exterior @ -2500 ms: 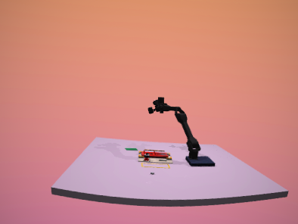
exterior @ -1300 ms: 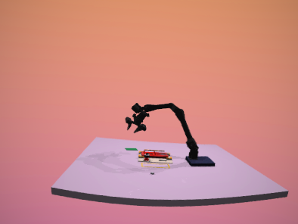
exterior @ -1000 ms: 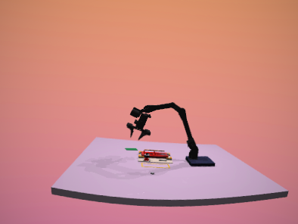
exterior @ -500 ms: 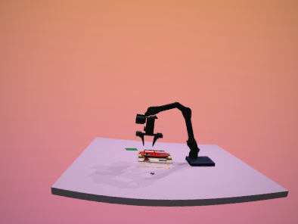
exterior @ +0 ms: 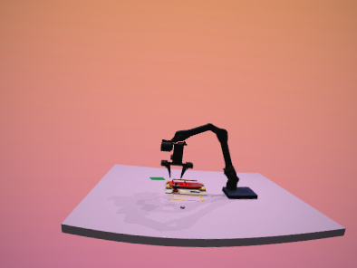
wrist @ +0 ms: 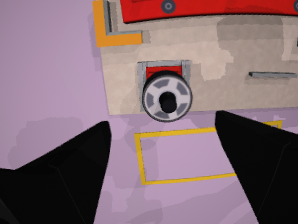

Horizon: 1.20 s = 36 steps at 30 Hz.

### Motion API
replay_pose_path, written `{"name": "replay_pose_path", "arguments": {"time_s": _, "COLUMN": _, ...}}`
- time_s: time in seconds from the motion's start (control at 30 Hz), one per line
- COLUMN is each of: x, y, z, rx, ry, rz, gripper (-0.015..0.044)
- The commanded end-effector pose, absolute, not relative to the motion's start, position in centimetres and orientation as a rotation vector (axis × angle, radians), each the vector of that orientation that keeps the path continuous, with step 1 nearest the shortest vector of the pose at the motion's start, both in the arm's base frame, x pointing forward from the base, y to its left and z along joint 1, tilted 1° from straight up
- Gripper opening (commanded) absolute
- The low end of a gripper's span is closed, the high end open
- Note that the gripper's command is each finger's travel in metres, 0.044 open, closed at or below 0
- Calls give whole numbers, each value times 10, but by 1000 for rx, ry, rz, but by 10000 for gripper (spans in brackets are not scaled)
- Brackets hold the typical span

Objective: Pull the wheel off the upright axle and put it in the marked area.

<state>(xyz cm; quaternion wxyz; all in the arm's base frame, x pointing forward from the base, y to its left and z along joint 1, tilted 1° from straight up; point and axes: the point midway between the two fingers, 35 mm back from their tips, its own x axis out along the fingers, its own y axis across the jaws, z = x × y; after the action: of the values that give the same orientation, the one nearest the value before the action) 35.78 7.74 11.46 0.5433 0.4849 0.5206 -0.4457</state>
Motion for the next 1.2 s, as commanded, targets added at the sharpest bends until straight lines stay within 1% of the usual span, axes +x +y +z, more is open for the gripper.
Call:
{"name": "replay_pose_path", "arguments": {"time_s": 0.0, "x": 357, "y": 78, "z": 88, "rx": 1148, "ry": 1248, "rz": -1072, "gripper": 300}}
{"name": "replay_pose_path", "arguments": {"time_s": 0.13, "x": 355, "y": 79, "z": 65, "rx": 1148, "ry": 1248, "rz": -1072, "gripper": 300}}
{"name": "replay_pose_path", "arguments": {"time_s": 0.3, "x": 355, "y": 80, "z": 61, "rx": 1148, "ry": 1248, "rz": -1072, "gripper": 300}}
{"name": "replay_pose_path", "arguments": {"time_s": 0.43, "x": 354, "y": 79, "z": 65, "rx": 1139, "ry": 1250, "rz": -1075, "gripper": 195}}
{"name": "replay_pose_path", "arguments": {"time_s": 0.7, "x": 354, "y": 79, "z": 65, "rx": 1139, "ry": 1250, "rz": -1075, "gripper": 142}}
{"name": "replay_pose_path", "arguments": {"time_s": 0.87, "x": 354, "y": 79, "z": 65, "rx": 1139, "ry": 1250, "rz": -1075, "gripper": 10}}
{"name": "replay_pose_path", "arguments": {"time_s": 0.9, "x": 354, "y": 79, "z": 66, "rx": 1139, "ry": 1250, "rz": -1075, "gripper": 0}}
{"name": "replay_pose_path", "arguments": {"time_s": 1.17, "x": 354, "y": 79, "z": 68, "rx": 1140, "ry": 1250, "rz": -1075, "gripper": 0}}
